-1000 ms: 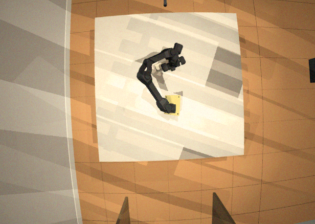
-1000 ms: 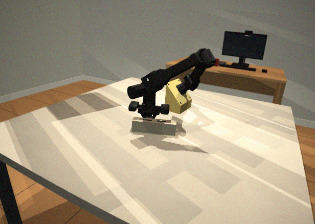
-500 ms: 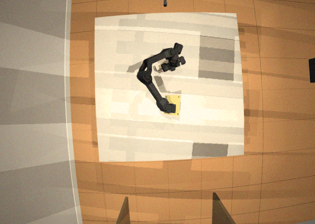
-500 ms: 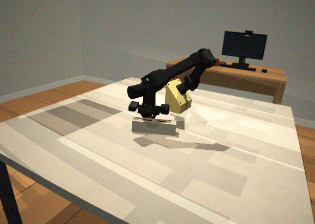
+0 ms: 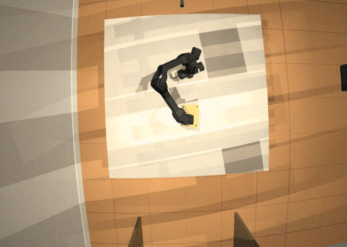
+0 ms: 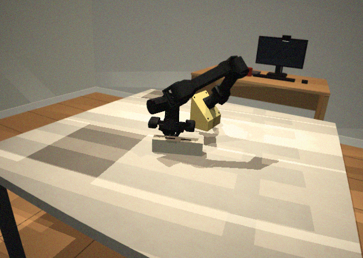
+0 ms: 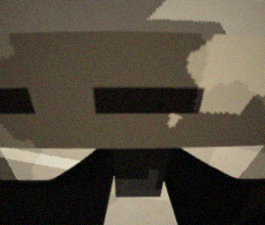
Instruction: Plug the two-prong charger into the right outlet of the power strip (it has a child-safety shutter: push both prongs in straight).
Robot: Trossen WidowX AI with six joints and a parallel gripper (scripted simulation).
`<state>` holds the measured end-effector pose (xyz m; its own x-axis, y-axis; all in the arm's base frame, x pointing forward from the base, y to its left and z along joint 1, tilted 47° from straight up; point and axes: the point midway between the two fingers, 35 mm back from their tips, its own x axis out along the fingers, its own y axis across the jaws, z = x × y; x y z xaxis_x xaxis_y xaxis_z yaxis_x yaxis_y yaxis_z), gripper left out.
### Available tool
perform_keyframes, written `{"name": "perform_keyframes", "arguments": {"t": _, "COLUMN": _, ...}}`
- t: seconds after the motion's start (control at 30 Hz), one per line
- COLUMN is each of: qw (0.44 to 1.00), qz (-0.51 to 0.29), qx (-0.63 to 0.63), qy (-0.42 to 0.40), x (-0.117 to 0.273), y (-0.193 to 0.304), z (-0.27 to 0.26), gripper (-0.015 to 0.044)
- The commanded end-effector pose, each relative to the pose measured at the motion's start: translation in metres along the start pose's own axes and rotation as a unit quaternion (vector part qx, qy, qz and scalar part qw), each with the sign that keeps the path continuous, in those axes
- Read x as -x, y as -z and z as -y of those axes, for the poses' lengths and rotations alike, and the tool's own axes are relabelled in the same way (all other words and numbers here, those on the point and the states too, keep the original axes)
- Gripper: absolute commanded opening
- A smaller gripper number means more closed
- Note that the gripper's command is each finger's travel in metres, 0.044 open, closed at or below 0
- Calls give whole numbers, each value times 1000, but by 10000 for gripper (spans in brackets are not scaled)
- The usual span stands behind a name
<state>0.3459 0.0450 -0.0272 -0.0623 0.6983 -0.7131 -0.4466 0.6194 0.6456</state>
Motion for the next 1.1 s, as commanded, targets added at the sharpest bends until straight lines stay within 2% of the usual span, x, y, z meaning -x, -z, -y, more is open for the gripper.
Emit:
{"name": "perform_keyframes", "arguments": {"t": 0.0, "qw": 1000, "qz": 2, "qx": 0, "qy": -1, "x": 0, "y": 0, "z": 0, "gripper": 157}}
{"name": "perform_keyframes", "arguments": {"t": 0.37, "qw": 1000, "qz": 2, "qx": 0, "qy": -1, "x": 0, "y": 0, "z": 0, "gripper": 440}}
{"name": "perform_keyframes", "arguments": {"t": 1.07, "qw": 1000, "qz": 7, "qx": 4, "qy": 0, "x": 0, "y": 6, "z": 0, "gripper": 440}}
